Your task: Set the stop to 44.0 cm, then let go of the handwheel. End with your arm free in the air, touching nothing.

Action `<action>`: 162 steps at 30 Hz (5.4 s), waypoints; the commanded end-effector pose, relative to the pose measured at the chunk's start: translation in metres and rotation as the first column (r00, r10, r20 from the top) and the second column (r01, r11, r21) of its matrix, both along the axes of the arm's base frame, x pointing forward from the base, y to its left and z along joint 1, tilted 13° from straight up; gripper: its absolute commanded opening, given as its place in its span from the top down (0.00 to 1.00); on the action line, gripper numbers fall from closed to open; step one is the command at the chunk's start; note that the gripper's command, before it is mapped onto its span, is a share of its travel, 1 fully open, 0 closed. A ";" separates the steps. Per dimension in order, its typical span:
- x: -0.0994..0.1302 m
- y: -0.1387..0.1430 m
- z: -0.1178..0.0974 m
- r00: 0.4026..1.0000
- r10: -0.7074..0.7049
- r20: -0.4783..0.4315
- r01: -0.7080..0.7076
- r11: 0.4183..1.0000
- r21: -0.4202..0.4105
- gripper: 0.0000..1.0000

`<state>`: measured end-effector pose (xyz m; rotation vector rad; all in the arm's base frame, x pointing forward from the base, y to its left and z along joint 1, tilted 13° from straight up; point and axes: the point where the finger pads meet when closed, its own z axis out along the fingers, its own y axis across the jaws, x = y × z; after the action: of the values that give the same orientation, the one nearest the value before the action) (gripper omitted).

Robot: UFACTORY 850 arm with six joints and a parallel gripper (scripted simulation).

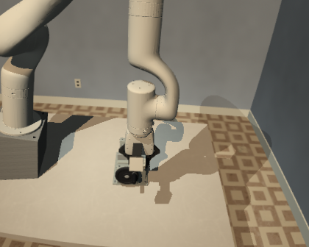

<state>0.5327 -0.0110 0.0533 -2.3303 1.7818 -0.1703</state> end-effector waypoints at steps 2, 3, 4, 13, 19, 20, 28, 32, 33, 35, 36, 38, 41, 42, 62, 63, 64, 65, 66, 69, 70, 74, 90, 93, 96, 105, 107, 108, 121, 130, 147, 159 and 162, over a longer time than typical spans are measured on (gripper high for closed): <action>0.001 0.000 0.001 1.000 0.000 0.002 0.000 1.000 0.000 0.43; 0.001 0.000 0.001 1.000 0.000 0.002 0.000 1.000 0.000 0.43; 0.001 0.000 0.001 1.000 0.000 0.002 0.000 1.000 0.000 0.43; 0.001 0.000 0.001 1.000 0.000 0.002 0.000 1.000 0.000 0.43; 0.001 0.000 0.001 1.000 0.000 0.002 0.000 1.000 0.000 0.43; 0.001 0.000 0.001 1.000 0.000 0.002 0.000 1.000 0.000 0.43; 0.001 0.000 0.001 1.000 0.000 0.002 0.000 1.000 0.000 0.43; 0.001 0.000 0.001 1.000 0.000 0.002 0.000 1.000 0.000 0.43; 0.001 0.000 0.001 1.000 0.000 0.002 0.000 1.000 0.000 0.43; 0.001 0.000 0.001 1.000 0.000 0.002 0.000 1.000 0.000 0.43; 0.001 0.000 0.001 1.000 0.000 0.002 0.000 1.000 0.000 0.43; 0.001 0.000 0.001 1.000 0.000 0.002 0.000 1.000 0.000 0.43; 0.001 0.000 0.001 1.000 0.000 0.002 0.000 1.000 0.000 0.43; 0.001 0.000 0.001 1.000 0.000 0.002 0.000 1.000 0.000 0.43; 0.000 -0.002 0.000 1.000 0.000 0.002 0.000 1.000 0.000 0.43; -0.001 -0.003 -0.001 1.000 0.000 0.002 0.000 1.000 0.000 0.43; -0.002 -0.006 -0.002 1.000 0.000 0.002 0.000 1.000 0.000 0.43; -0.003 -0.008 -0.004 1.000 0.000 0.002 0.000 1.000 0.000 0.43; -0.004 -0.011 -0.005 1.000 0.000 0.002 0.000 1.000 0.000 0.43; -0.006 -0.018 -0.008 1.000 0.000 0.002 0.000 1.000 0.000 0.43; -0.006 -0.018 -0.008 1.000 0.000 0.002 0.000 1.000 0.000 0.43; -0.009 -0.024 -0.012 1.000 0.000 0.002 0.000 1.000 0.000 0.43; -0.008 -0.024 -0.014 1.000 0.000 0.002 0.000 1.000 0.000 0.43; -0.008 -0.023 -0.018 1.000 0.000 0.002 0.000 1.000 0.000 0.43; -0.006 -0.023 -0.025 1.000 0.000 0.002 0.000 1.000 0.000 0.43; -0.002 -0.021 -0.046 1.000 0.000 0.002 0.000 1.000 0.000 0.43; 0.000 -0.020 -0.053 1.000 0.000 0.002 0.000 1.000 0.000 0.43; 0.001 -0.020 -0.056 1.000 0.000 0.002 0.000 1.000 0.000 0.43; 0.006 -0.018 -0.080 1.000 0.000 0.002 0.000 1.000 0.000 0.43; 0.006 -0.018 -0.080 1.000 0.000 0.002 0.000 1.000 0.000 0.43; 0.006 -0.018 -0.080 1.000 0.000 0.002 0.000 1.000 0.000 0.94; 0.006 -0.018 -0.080 1.000 0.000 0.002 0.000 1.000 0.000 0.94; 0.006 -0.018 -0.080 1.000 0.000 0.002 0.000 1.000 0.000 0.94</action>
<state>0.5384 -0.0283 -0.0268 -2.3294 1.7811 -0.1714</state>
